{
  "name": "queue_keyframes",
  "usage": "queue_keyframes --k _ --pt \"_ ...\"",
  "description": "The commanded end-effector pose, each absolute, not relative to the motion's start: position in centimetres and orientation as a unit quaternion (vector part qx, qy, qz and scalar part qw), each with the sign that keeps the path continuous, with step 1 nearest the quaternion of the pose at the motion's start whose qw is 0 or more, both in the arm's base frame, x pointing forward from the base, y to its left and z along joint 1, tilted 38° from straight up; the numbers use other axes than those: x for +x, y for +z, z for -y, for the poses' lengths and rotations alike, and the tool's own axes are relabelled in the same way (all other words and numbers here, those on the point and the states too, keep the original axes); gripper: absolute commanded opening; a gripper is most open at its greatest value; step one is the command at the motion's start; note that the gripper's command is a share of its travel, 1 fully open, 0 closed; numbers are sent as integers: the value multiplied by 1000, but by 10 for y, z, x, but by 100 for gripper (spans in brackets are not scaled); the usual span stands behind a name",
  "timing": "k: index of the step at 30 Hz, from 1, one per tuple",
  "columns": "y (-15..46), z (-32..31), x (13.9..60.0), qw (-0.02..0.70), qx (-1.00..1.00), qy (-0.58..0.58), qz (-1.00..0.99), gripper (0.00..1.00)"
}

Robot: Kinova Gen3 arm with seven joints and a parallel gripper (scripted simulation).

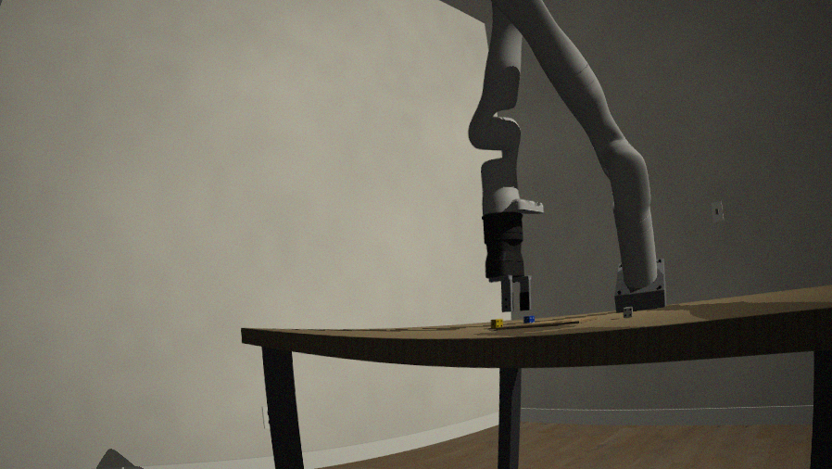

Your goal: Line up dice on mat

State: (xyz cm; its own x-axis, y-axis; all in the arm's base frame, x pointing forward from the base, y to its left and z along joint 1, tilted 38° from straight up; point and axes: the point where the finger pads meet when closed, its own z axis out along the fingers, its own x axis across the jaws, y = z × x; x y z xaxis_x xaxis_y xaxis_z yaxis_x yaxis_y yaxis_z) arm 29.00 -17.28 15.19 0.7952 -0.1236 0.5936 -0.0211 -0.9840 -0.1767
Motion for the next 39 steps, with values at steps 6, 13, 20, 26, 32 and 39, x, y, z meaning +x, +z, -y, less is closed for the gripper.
queue_keyframes --k 6,13,20,26,32,39 --pt "152 173 290 80 -944 -318 -39 100" --pt "153 171 290 80 -944 -318 -39 100" --pt "154 167 292 80 -944 -318 -39 100" --pt "158 158 294 80 -944 -318 -39 100" --pt "161 150 296 80 -944 -318 -39 100" --pt "168 132 301 80 -944 -318 -39 100"
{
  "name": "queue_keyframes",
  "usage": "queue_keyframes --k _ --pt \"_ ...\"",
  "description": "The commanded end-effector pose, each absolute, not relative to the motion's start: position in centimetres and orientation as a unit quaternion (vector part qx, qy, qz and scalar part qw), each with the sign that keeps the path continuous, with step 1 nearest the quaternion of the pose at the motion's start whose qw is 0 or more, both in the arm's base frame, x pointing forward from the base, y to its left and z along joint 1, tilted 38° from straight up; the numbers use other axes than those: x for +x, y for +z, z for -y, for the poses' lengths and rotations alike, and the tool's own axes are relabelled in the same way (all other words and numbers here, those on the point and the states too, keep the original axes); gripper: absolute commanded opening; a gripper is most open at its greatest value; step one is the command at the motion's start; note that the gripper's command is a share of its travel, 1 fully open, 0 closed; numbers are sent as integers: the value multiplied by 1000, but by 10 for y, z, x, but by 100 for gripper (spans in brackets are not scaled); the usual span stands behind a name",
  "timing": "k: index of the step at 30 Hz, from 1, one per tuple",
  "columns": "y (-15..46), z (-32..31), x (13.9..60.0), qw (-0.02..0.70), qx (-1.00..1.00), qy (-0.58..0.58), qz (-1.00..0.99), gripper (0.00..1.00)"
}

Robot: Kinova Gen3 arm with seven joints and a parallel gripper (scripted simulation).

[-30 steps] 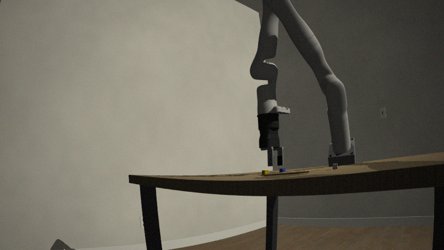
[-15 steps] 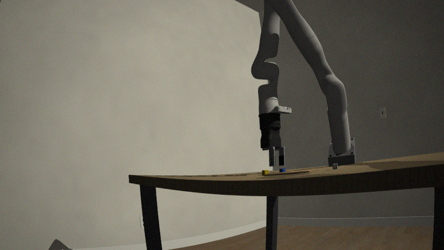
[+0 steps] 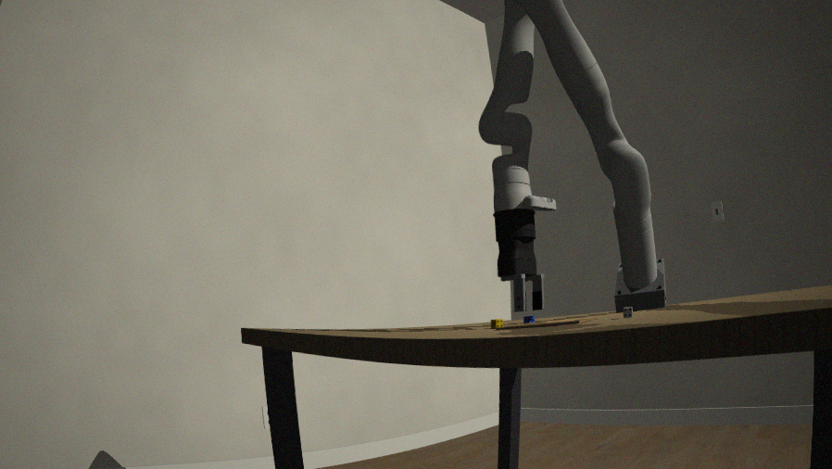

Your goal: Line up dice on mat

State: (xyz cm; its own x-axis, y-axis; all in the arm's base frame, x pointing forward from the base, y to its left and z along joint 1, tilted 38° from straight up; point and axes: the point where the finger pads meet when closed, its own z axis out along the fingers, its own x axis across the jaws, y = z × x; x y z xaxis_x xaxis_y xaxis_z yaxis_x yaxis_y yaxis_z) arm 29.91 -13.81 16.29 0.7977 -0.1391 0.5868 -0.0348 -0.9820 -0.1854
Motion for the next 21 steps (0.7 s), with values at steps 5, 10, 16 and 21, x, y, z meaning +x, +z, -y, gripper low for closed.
queue_keyframes --k 5,10,16,21 --pt "173 117 305 80 -944 -318 -39 100" --pt "177 108 308 80 -944 -318 -39 100" --pt "183 90 313 80 -944 -318 -39 100" --pt "189 75 317 80 -944 -318 -39 100"
